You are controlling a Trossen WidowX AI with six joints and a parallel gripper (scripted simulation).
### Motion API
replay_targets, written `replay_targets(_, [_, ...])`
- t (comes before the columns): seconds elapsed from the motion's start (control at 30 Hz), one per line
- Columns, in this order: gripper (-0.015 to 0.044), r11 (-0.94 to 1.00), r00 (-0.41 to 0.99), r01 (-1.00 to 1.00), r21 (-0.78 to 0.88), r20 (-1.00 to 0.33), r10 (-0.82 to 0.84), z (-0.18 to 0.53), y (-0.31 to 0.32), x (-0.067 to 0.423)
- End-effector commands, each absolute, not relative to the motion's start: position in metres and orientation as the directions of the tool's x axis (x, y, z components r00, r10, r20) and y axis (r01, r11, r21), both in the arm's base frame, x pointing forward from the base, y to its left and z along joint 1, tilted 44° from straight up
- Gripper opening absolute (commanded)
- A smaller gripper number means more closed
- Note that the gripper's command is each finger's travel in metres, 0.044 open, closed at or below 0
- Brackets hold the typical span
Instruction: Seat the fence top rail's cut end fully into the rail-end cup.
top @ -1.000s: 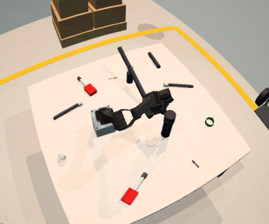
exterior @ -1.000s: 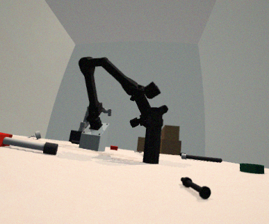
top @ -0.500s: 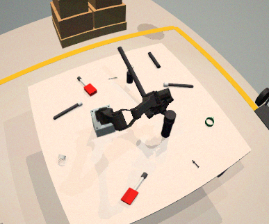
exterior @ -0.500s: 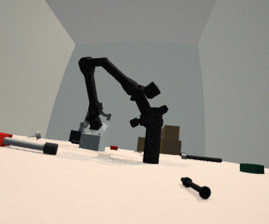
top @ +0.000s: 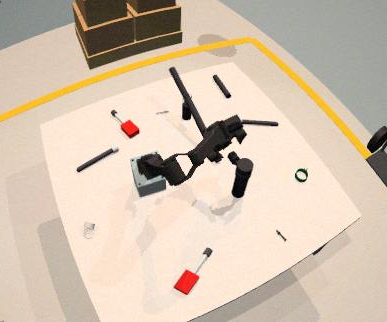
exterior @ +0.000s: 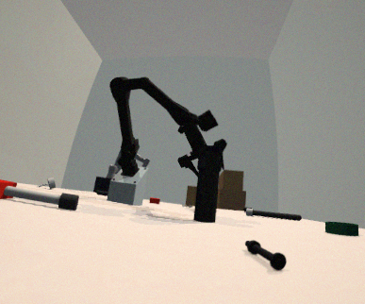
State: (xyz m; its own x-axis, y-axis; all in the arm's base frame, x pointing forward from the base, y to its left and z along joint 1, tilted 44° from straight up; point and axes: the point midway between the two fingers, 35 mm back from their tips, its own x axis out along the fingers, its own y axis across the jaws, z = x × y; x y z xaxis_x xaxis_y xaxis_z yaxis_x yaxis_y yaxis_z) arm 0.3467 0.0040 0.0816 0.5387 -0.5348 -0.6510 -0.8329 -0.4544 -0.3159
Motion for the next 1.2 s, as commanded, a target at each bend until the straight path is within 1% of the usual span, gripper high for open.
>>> replay_targets(0.0, [0.044, -0.452, 0.543, -0.831, -0.323, -0.646, -0.536, 0.084, 0.02, 0.346])
replay_targets(0.13, [0.044, -0.45, 0.542, -0.832, -0.324, -0.652, -0.531, 0.082, 0.019, 0.345])
replay_targets(0.2, [0.044, -0.384, 0.54, -0.84, -0.383, -0.658, -0.525, 0.081, 0.028, 0.345])
replay_targets(0.33, [0.044, -0.157, 0.534, -0.829, -0.537, -0.674, -0.511, 0.078, 0.056, 0.343])
replay_targets(0.47, [0.044, 0.083, 0.529, -0.758, -0.647, -0.684, -0.502, 0.075, 0.084, 0.339])
replay_targets(0.6, [0.044, 0.315, 0.526, -0.632, -0.708, -0.69, -0.496, 0.072, 0.112, 0.332])
replay_targets(0.73, [0.044, 0.521, 0.527, -0.457, -0.721, -0.691, -0.494, 0.071, 0.139, 0.323])
replay_targets(0.97, [0.044, 0.69, 0.532, -0.24, -0.683, -0.687, -0.495, 0.069, 0.165, 0.311])
replay_targets(1.17, [0.044, 0.702, 0.533, -0.221, -0.677, -0.686, -0.495, 0.069, 0.167, 0.31])
